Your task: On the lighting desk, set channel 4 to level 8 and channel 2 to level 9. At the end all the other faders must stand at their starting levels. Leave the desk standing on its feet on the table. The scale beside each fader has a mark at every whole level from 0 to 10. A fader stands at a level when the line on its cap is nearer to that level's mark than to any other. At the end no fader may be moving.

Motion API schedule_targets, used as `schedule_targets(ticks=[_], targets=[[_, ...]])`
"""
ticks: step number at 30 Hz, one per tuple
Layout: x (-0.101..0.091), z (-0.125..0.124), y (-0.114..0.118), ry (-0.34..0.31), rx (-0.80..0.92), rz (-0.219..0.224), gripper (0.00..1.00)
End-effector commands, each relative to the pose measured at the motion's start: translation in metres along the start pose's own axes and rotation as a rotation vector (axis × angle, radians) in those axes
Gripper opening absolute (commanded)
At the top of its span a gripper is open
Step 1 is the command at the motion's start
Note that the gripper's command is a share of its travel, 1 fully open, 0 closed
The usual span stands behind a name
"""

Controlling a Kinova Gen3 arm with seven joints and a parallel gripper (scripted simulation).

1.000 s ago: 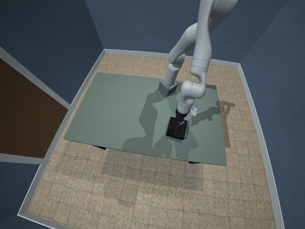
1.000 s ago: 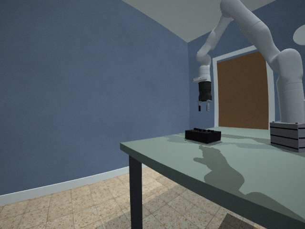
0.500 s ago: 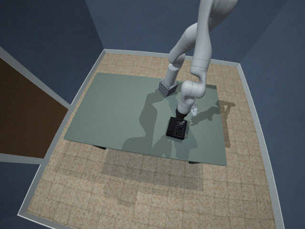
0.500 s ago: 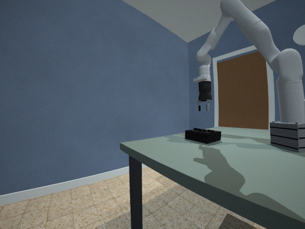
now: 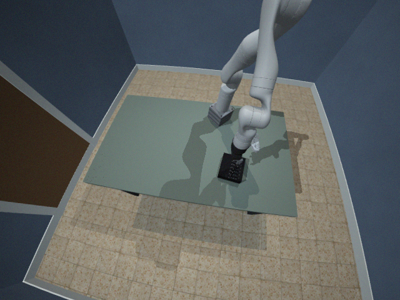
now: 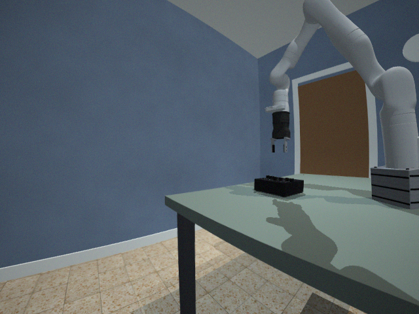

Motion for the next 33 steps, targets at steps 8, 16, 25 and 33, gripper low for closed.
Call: schedule_targets(ticks=[8,16,25,33], targets=[[0.003,-0.007,-0.003,0.004,-0.167,0.035,1.00],[0.007,-0.013,-0.006,0.007,-0.336,0.069,1.00],[0.015,-0.022,-0.011,0.012,-0.665,0.135,1.00],[0.022,-0.029,-0.015,0.017,-0.920,0.186,1.00]])
Point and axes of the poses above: the point where the finger pads meet when closed, its own x axis out along the fingers, its own y axis across the jaws, z = x × y, the point moved 9 cm from there along -x, back along the fingers, and after that the axes turned 13 degrees about x, right-handed, at the moved point
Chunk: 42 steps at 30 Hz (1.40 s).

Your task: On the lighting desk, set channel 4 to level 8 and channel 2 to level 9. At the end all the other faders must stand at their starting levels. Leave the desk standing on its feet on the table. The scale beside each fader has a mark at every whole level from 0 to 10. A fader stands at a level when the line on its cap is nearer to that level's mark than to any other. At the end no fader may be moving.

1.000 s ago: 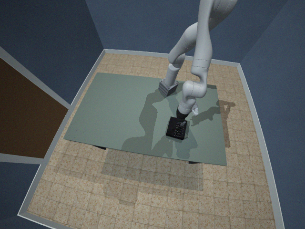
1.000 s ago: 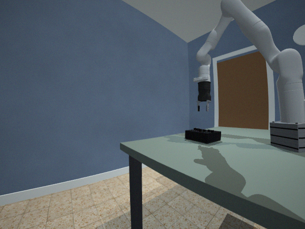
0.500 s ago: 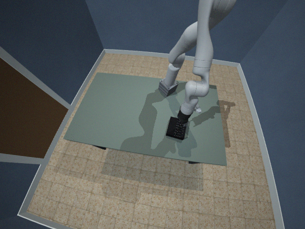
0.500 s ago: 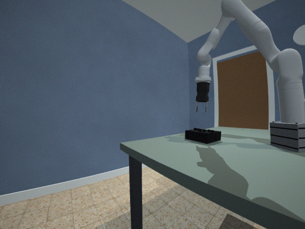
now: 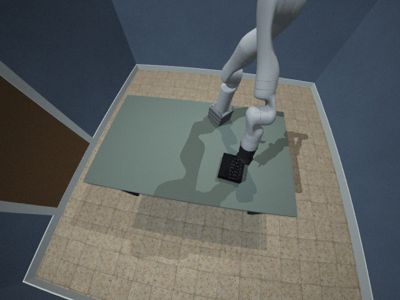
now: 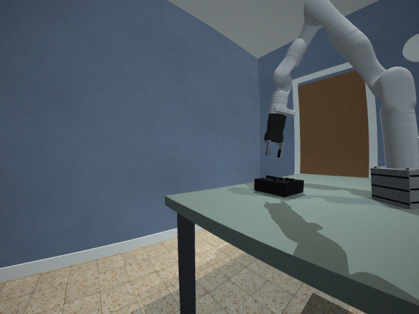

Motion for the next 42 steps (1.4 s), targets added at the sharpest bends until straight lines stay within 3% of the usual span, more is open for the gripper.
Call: schedule_targets(ticks=[1,11,13,28,30,42], targets=[[0.003,0.001,-0.002,0.007,-0.078,0.021,1.00],[0.017,-0.009,0.002,0.015,-0.564,0.120,1.00],[0.017,-0.009,0.002,0.015,-0.564,0.120,1.00],[0.040,-0.017,0.014,0.025,-1.341,0.277,1.00],[0.040,-0.017,0.014,0.025,-1.341,0.277,1.00],[0.054,-0.021,0.026,0.030,-1.789,0.367,1.00]])
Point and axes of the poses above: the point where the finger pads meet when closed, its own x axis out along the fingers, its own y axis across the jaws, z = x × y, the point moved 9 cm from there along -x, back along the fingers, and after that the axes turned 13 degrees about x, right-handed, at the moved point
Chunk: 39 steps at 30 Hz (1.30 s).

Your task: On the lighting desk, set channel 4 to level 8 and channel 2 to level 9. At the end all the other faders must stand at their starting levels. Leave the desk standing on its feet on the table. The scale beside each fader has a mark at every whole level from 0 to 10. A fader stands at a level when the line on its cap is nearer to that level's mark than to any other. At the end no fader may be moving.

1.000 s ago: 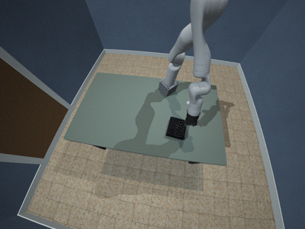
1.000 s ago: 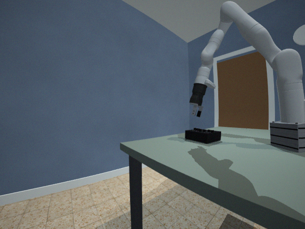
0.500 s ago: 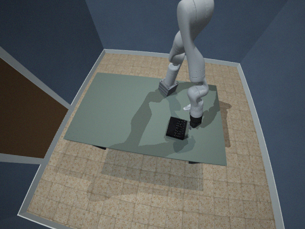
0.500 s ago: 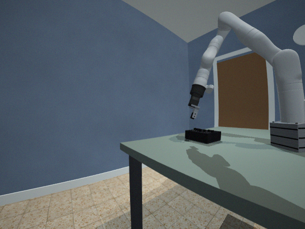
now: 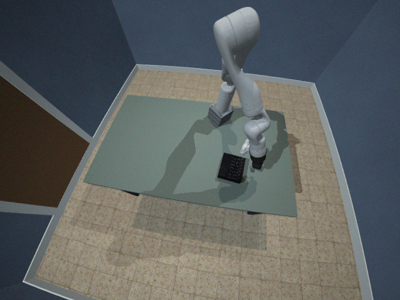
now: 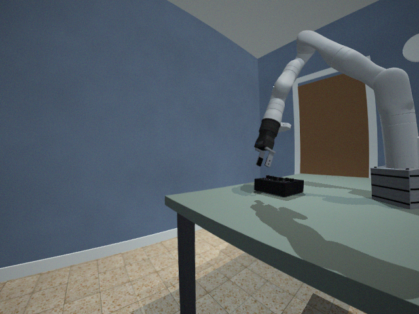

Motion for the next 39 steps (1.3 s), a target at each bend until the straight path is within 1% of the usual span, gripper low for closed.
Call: schedule_targets(ticks=[1,3,5,10,16,39], targets=[[0.0049,-0.0033,-0.0053,0.001,-0.033,0.022,1.00],[0.0066,-0.0021,-0.0056,0.001,-0.080,0.031,1.00],[0.0066,-0.0021,-0.0056,0.001,-0.080,0.031,1.00],[0.0100,0.0002,-0.0058,0.002,-0.169,0.049,1.00],[0.0121,0.0018,-0.0061,0.003,-0.228,0.060,1.00],[0.0129,0.0025,-0.0063,0.003,-0.250,0.064,1.00]])
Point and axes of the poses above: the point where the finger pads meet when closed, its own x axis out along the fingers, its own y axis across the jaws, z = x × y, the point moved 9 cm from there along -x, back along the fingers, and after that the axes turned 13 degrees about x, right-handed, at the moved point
